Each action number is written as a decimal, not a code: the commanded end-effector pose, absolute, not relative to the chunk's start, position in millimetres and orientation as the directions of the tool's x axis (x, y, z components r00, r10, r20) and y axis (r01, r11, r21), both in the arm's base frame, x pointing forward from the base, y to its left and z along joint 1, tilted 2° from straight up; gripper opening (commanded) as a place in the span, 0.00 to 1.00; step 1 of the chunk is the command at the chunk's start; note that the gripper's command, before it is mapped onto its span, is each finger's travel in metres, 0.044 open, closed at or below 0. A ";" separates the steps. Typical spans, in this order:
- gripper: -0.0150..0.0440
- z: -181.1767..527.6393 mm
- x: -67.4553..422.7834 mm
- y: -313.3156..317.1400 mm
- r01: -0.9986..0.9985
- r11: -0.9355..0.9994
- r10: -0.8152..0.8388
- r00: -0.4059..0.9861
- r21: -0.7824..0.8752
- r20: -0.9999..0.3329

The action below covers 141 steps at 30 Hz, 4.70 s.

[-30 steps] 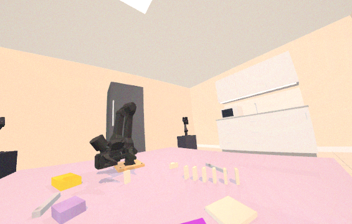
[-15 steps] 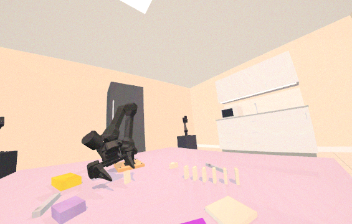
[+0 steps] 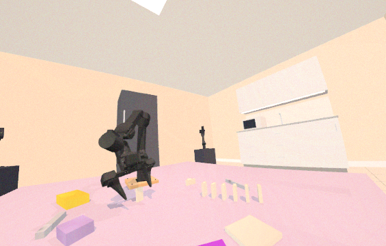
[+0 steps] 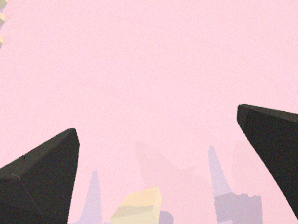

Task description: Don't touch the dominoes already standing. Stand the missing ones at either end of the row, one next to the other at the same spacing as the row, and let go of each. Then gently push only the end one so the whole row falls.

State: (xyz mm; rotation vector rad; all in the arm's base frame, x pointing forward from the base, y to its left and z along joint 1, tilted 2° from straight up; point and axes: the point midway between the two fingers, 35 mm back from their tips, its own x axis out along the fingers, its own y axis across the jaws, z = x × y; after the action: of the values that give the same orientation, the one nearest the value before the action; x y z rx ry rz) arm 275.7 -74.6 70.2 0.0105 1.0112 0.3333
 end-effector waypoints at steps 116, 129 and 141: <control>0.44 156.2 334.0 144.4 -0.415 0.910 0.034 0.050 0.010 -0.998; 0.44 101.3 336.2 146.0 -0.415 0.910 0.034 0.050 0.010 -0.998; 0.44 65.9 332.0 144.7 -0.415 0.910 0.034 0.050 0.010 -0.998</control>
State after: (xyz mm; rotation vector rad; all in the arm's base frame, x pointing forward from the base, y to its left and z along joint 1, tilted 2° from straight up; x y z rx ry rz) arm 332.7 145.2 70.0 -0.3172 1.4893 0.3547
